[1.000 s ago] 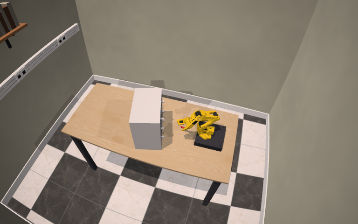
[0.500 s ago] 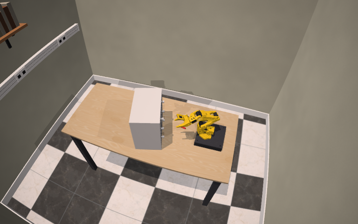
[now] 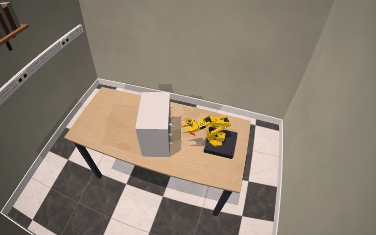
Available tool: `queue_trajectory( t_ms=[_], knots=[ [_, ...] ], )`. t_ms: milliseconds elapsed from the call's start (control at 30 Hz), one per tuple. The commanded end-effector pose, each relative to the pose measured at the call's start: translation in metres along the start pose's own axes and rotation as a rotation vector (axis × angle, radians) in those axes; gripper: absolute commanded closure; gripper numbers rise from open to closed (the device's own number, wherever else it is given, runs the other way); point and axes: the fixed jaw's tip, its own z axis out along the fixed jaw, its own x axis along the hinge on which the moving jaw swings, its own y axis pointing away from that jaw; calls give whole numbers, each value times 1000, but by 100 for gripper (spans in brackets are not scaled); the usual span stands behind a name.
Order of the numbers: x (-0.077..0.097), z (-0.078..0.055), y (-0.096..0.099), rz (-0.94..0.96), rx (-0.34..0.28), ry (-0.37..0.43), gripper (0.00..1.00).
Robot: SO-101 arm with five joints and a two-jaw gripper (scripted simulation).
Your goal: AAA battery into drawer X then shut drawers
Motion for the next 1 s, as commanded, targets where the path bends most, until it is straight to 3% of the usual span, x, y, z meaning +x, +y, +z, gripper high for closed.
queue_trajectory(
  t_ms=[0, 333, 967],
  knots=[
    [5, 15, -4, 13, 17, 4, 79],
    [24, 46, -11, 20, 38, 4, 79],
    [24, 47, -11, 20, 38, 4, 79]
  ],
)
